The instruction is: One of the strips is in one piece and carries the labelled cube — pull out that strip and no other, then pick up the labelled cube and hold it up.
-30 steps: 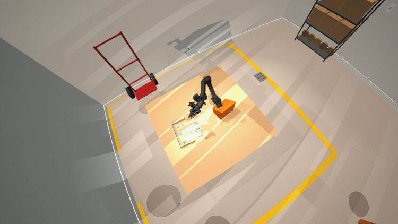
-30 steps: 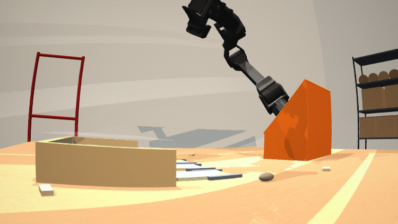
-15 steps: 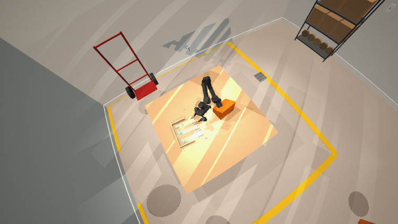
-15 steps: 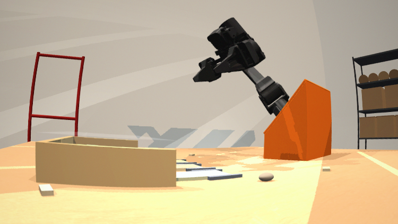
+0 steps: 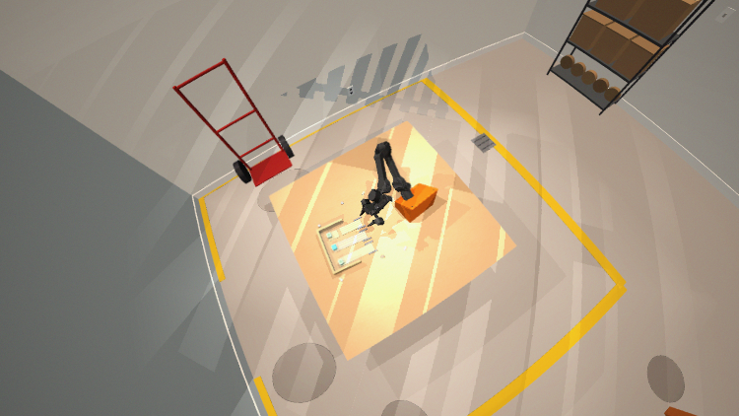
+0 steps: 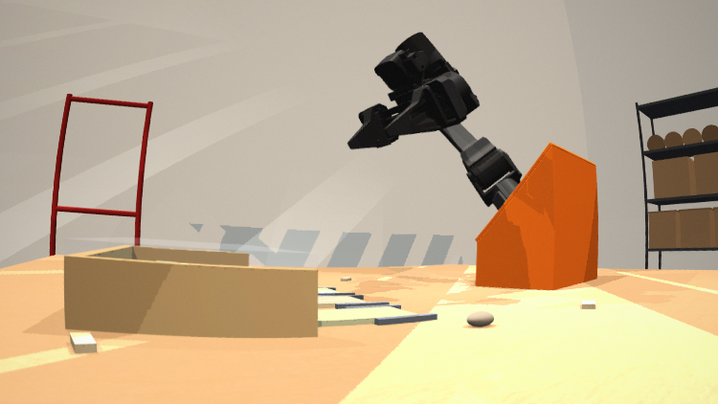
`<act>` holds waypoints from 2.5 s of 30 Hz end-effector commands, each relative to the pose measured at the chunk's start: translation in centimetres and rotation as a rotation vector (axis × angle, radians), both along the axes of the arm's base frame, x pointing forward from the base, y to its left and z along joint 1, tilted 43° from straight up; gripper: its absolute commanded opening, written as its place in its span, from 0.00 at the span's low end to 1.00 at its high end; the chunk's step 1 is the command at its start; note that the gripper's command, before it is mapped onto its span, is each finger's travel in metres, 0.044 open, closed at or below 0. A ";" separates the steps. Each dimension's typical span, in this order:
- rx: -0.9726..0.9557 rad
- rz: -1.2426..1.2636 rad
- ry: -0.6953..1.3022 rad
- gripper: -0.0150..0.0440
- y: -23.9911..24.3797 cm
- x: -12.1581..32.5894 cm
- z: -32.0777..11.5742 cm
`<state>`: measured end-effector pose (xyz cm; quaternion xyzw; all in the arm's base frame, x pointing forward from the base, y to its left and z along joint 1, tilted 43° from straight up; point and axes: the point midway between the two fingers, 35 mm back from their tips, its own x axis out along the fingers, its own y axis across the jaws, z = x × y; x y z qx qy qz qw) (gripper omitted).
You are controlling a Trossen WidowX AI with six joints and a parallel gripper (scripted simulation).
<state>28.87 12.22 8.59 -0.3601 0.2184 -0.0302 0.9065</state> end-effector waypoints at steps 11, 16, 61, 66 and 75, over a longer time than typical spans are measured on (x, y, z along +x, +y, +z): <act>0.010 -0.131 0.201 0.53 2.4 4.3 -3.2; 0.017 -0.251 0.331 0.31 3.3 6.7 -5.9; -0.020 -0.720 0.632 0.25 -0.4 9.9 -17.5; -0.020 -0.720 0.632 0.25 -1.0 10.0 -18.1; -0.021 -0.721 0.631 0.25 -2.0 10.1 -19.1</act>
